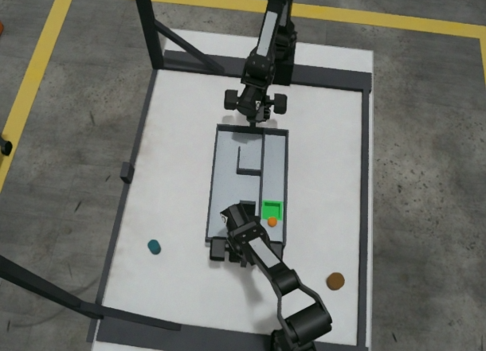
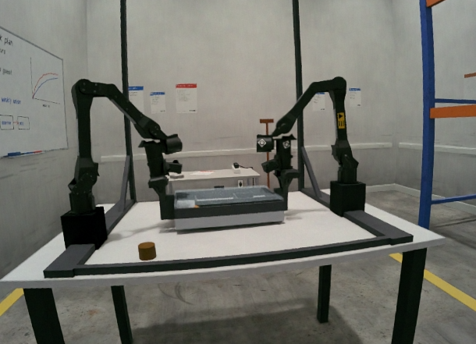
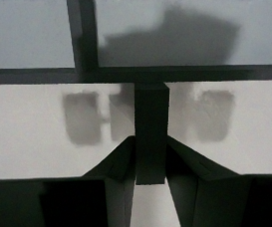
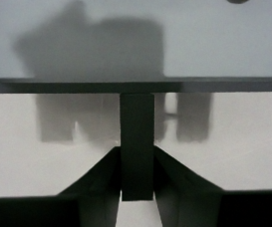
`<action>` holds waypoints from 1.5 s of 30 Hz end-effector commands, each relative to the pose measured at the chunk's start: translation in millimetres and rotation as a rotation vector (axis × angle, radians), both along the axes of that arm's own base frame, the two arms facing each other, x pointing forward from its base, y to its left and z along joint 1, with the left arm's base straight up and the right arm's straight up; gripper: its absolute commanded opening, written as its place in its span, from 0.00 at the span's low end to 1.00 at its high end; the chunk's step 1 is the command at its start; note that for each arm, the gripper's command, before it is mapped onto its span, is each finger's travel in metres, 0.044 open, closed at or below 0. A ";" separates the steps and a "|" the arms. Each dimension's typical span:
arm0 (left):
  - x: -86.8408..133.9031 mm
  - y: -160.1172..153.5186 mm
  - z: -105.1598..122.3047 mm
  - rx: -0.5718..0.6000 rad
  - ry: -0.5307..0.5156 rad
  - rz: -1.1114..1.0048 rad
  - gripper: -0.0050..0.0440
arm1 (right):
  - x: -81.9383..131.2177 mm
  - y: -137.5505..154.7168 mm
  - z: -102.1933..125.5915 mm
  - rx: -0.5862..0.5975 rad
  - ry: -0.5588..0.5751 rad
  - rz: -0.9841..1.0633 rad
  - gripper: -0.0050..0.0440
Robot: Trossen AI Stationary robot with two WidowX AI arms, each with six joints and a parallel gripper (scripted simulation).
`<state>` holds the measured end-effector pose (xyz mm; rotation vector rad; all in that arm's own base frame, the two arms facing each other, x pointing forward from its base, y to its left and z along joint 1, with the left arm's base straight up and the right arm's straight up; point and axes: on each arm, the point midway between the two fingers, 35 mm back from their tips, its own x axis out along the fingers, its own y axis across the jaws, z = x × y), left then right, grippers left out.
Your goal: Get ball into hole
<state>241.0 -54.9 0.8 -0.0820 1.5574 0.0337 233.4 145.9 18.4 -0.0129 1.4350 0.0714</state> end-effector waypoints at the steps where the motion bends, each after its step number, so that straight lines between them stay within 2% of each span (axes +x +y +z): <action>1: 11.1 -3.0 12.9 -0.018 -0.046 -0.005 0.00 | 0.7 4.0 6.2 0.023 -0.025 0.003 0.00; 2: 5.4 -2.5 4.3 0.008 -0.057 0.000 0.00 | 7.9 6.6 13.1 0.000 -0.015 0.001 0.00; 3: 11.0 -4.0 11.8 0.022 -0.015 -0.002 0.00 | -0.5 3.3 -1.1 -0.023 -0.034 -0.001 0.00; 6: 11.4 -5.7 12.3 0.042 -0.003 -0.001 0.00 | 1.4 7.3 -0.3 -0.037 -0.051 0.000 0.00; 8: 13.4 -6.6 18.4 0.053 0.019 -0.001 0.00 | -2.4 5.5 -8.1 -0.056 -0.069 0.000 0.00; 10: 8.4 -6.5 11.8 0.069 -0.006 0.000 0.00 | 5.3 10.6 3.3 -0.059 -0.058 0.001 0.00; 14: 14.2 -2.5 21.4 0.013 0.035 -0.002 0.00 | -3.1 2.6 -8.6 -0.010 -0.084 0.003 0.00; 16: 9.9 -2.4 19.0 0.017 0.008 -0.002 0.00 | 1.8 5.6 -1.2 -0.006 -0.077 0.002 0.00; 19: 9.5 -1.3 18.4 -0.007 0.004 -0.002 0.00 | -0.8 3.0 -2.9 0.012 -0.065 0.003 0.00; 21: 6.2 0.1 11.7 -0.019 -0.022 -0.003 0.00 | 7.1 5.7 9.5 0.036 -0.053 0.004 0.00; 25: 6.3 -5.4 6.3 0.041 -0.051 0.001 0.00 | 7.8 9.9 12.2 -0.033 -0.023 0.001 0.00; 27: 11.0 -0.7 13.0 0.018 -0.041 0.002 0.00 | 5.7 3.7 9.6 -0.007 -0.043 0.000 0.00; 29: 11.1 0.0 13.0 0.023 -0.041 0.002 0.00 | 5.7 3.7 9.5 -0.006 -0.044 0.000 0.00; 31: 11.1 0.0 13.0 0.023 -0.041 0.002 0.00 | 1.2 1.3 -2.5 -0.027 -0.028 0.003 0.00; 35: 11.1 0.0 13.0 0.023 -0.041 0.002 0.00 | 3.5 3.8 0.0 -0.023 -0.035 0.005 0.00; 36: 11.4 -1.6 13.0 0.019 -0.043 0.003 0.00 | 0.2 2.7 -6.2 -0.027 -0.030 0.000 0.00; 37: 6.0 -1.8 2.7 0.027 -0.012 0.001 0.00 | -0.1 2.8 -7.7 -0.028 -0.029 0.001 0.00; 45: 6.2 -2.7 -5.2 0.030 -0.006 0.003 0.00 | 0.0 4.1 -16.6 -0.027 -0.035 0.001 0.00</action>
